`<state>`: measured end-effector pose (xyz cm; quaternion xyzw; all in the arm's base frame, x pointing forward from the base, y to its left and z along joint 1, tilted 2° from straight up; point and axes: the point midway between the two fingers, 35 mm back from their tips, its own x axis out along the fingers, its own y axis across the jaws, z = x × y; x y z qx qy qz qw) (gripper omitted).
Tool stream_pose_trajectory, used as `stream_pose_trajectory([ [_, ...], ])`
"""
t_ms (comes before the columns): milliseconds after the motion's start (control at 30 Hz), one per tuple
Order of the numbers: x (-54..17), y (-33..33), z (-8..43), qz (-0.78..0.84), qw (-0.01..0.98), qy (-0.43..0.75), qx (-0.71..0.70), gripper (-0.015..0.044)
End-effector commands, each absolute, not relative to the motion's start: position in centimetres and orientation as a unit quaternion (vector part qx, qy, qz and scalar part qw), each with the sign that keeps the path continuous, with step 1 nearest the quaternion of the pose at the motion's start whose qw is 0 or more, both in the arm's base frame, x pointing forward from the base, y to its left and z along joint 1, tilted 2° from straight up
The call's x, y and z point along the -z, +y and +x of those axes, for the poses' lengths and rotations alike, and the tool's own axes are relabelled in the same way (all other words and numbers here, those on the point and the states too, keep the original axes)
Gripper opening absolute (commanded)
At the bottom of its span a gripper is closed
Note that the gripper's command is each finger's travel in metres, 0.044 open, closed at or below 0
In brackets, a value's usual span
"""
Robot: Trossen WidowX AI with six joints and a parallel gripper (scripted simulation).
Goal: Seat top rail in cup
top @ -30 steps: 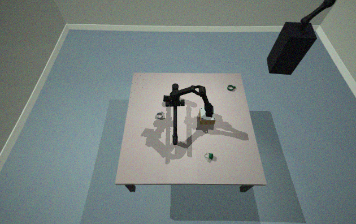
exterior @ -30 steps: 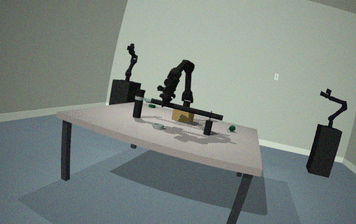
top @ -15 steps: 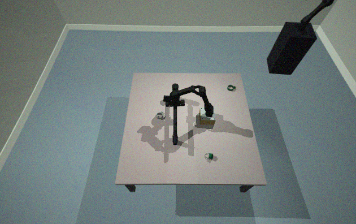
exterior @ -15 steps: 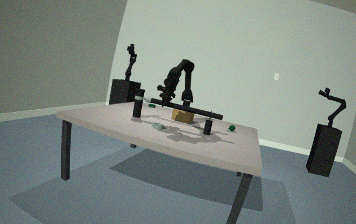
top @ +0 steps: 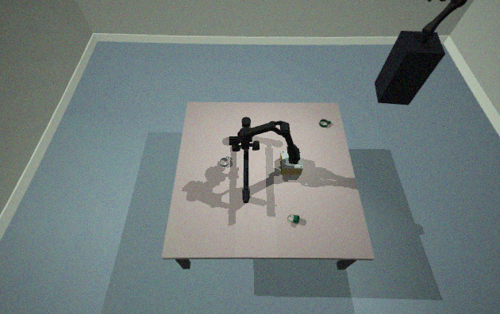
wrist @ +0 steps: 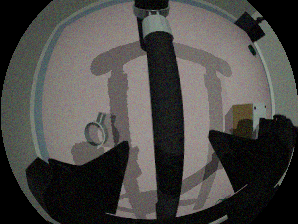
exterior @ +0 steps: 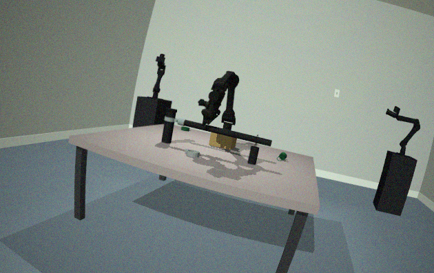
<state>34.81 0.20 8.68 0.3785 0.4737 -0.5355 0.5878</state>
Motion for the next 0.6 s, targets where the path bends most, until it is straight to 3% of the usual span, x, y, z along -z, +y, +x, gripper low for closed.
stream_pose_trajectory([
  [0,-9.5,0.7,34.7,0.384,0.587,0.471,0.536,0.044],
  [567,-14.0,2.0,34.4,0.38,0.59,0.473,0.532,0.044],
])
